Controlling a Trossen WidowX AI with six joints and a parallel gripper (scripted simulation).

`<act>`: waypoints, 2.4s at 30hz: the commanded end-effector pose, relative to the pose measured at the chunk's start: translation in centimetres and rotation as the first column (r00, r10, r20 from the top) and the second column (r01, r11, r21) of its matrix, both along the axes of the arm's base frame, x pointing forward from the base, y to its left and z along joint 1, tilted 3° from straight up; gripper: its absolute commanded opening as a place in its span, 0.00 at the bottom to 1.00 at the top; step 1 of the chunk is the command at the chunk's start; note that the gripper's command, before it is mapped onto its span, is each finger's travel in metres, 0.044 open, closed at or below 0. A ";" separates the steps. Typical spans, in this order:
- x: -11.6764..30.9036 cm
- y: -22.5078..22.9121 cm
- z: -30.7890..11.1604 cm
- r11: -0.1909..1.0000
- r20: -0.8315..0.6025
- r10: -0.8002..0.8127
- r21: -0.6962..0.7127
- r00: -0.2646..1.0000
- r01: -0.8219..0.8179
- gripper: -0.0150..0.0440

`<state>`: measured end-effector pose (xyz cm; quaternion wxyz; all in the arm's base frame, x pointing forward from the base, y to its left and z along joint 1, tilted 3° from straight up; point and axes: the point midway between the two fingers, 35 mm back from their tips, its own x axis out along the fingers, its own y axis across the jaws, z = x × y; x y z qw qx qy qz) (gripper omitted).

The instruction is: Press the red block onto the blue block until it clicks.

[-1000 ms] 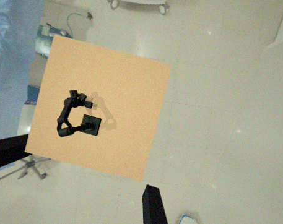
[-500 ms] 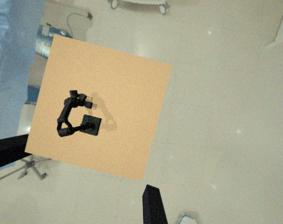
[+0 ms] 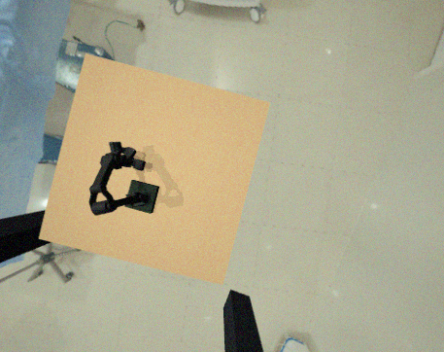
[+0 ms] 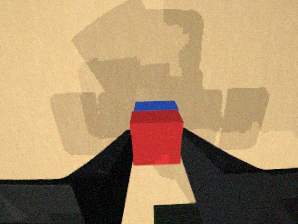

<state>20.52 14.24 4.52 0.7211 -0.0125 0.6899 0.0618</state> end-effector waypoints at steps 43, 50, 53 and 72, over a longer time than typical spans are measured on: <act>0.0 -0.1 0.2 1.000 0.000 -0.003 -0.005 1.000 0.003 0.25; 0.0 -0.1 0.2 1.000 0.000 -0.003 -0.005 1.000 0.003 0.25; 0.0 -0.1 0.1 1.000 0.000 -0.003 -0.005 1.000 0.003 0.25; 0.0 -0.1 -0.1 1.000 0.000 -0.003 -0.005 1.000 0.003 0.25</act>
